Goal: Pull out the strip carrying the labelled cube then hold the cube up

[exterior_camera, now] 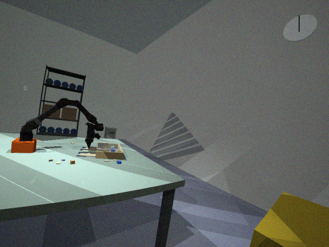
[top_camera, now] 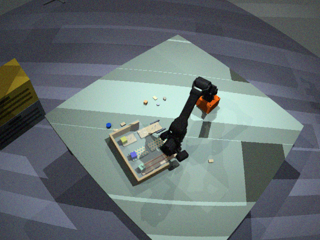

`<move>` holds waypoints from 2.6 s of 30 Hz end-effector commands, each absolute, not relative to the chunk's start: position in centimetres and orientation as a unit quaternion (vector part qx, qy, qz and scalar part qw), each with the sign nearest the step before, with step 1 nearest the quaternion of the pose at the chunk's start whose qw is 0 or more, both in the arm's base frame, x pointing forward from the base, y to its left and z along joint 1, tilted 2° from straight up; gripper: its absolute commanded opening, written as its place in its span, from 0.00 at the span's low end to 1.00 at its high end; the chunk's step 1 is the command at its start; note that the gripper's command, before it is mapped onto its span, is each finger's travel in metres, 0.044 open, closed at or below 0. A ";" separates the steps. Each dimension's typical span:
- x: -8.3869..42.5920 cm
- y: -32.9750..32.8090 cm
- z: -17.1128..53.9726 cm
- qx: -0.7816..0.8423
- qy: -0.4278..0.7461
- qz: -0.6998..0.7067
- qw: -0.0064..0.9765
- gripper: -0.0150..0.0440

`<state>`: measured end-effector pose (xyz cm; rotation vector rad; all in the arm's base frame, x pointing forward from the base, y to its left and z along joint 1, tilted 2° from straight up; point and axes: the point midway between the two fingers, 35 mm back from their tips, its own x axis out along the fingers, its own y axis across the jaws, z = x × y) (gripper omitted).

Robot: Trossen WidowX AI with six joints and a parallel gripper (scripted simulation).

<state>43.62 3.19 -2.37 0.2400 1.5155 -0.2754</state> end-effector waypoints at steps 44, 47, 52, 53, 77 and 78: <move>37.5 5.4 -3.3 0.110 0.686 -0.124 0.708 0.25; 37.1 5.6 -3.3 0.111 0.687 -0.124 0.708 0.25; 36.4 5.8 -3.3 0.111 0.687 -0.124 0.708 0.25; 36.2 5.9 -3.3 0.111 0.687 -0.124 0.708 0.25; 32.9 7.1 -3.5 0.111 0.688 -0.124 0.707 0.25; 32.8 7.2 -3.5 0.111 0.688 -0.124 0.707 0.25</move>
